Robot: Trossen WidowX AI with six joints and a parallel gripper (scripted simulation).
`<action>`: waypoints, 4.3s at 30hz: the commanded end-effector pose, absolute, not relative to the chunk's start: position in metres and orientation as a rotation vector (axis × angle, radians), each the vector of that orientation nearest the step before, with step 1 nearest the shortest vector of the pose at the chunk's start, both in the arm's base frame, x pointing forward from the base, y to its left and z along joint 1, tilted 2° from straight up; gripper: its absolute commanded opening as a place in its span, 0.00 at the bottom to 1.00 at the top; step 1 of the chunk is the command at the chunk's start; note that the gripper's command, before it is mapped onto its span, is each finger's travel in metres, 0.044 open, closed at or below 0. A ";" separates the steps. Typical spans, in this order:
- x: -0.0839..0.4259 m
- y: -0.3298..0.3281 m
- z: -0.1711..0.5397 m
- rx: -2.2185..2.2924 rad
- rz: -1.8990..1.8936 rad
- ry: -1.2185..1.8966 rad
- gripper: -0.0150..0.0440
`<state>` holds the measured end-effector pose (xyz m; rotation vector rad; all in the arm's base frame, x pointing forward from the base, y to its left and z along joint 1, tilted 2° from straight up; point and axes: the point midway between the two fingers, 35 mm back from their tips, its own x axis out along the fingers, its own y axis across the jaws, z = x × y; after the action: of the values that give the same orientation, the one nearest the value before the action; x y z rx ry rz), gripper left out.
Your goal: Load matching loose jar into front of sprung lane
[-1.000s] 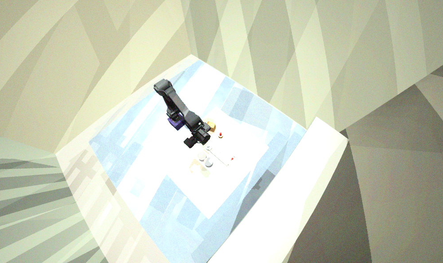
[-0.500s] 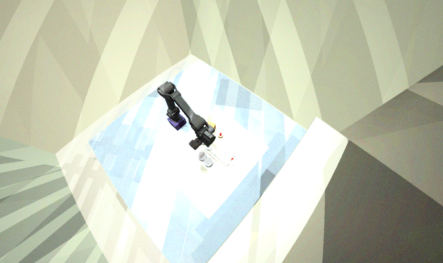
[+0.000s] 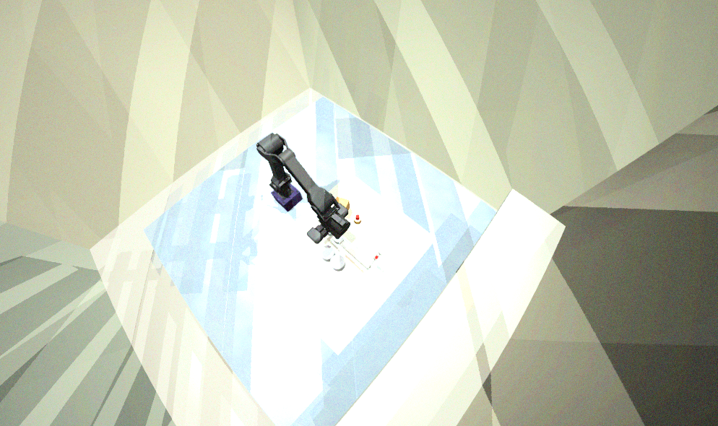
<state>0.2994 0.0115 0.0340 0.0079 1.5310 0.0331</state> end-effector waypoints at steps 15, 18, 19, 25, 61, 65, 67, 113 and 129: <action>0.309 0.011 0.035 0.010 0.027 1.525 0.25; 0.311 0.011 0.035 0.010 0.027 1.525 0.25; 0.311 0.011 0.035 0.010 0.027 1.525 0.25; 0.314 0.011 0.035 0.010 0.027 1.524 0.25; 0.330 0.012 0.037 0.010 0.027 1.523 0.25; 0.332 0.012 0.038 0.010 0.027 1.523 0.25; 0.333 0.012 0.038 0.010 0.027 1.523 0.25; 0.351 0.012 0.044 0.010 0.027 1.521 0.25; 0.352 0.012 0.044 0.010 0.027 1.521 0.25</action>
<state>0.3431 0.0118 0.0397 0.0096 1.5525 0.0305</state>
